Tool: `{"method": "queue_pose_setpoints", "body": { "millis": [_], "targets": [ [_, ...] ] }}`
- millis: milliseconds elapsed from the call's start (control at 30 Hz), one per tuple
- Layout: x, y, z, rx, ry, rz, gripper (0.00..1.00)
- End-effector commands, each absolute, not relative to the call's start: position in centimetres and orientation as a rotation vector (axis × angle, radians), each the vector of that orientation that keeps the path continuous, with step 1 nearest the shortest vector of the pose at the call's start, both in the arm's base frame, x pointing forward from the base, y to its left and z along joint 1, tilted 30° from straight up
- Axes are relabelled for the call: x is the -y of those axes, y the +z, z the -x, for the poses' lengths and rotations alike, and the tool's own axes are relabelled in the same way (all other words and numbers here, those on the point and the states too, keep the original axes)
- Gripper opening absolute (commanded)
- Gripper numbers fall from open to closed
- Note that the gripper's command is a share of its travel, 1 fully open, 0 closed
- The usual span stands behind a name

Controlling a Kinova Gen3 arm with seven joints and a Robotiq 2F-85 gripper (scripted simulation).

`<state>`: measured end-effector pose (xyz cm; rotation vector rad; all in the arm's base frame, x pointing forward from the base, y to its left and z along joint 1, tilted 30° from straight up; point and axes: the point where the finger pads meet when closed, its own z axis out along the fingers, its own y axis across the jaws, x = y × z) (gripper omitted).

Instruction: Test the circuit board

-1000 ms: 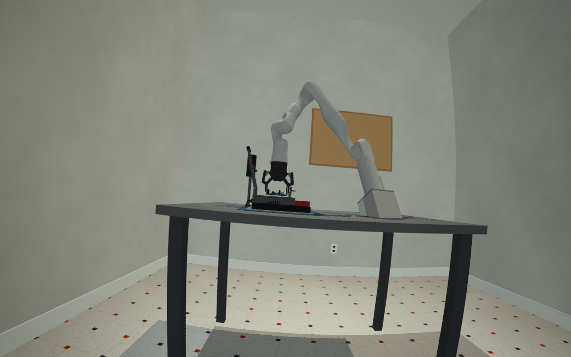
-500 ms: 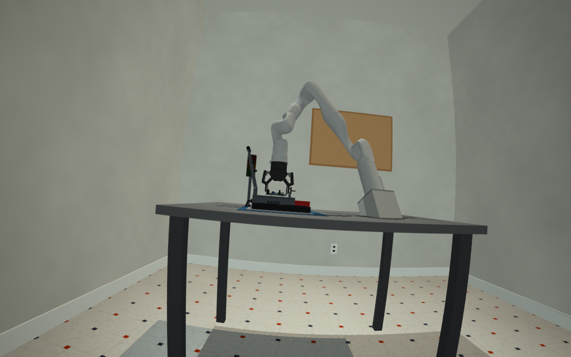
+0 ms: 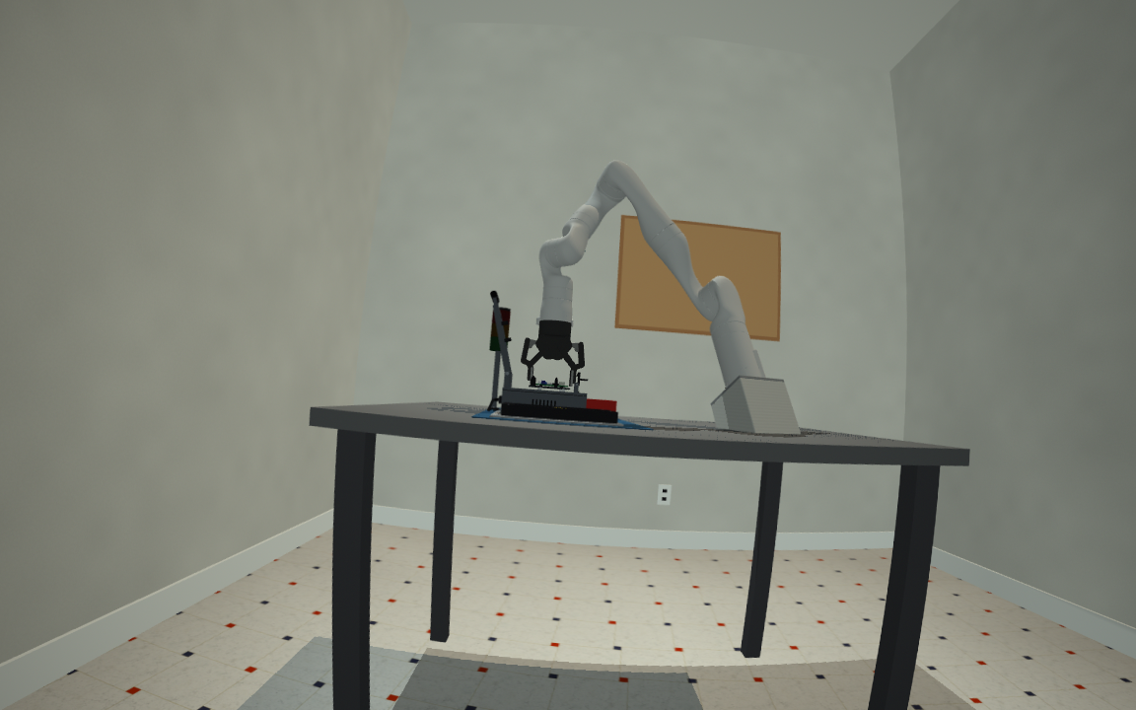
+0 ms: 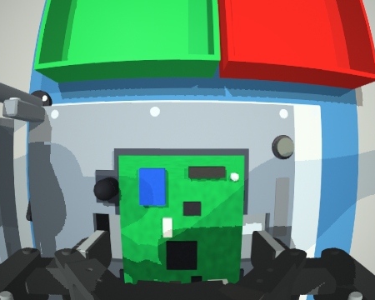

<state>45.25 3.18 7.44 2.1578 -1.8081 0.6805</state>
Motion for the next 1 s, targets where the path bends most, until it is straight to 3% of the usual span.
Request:
{"method": "queue_pose_setpoints", "body": {
  "millis": [0, 967],
  "targets": [
    [-3.3, 7.6, -45.3, 1.809, 0.683, -2.161, 1.00],
    [-8.3, 16.7, -43.2, 1.809, 0.683, -2.161, 1.00]
  ]
}}
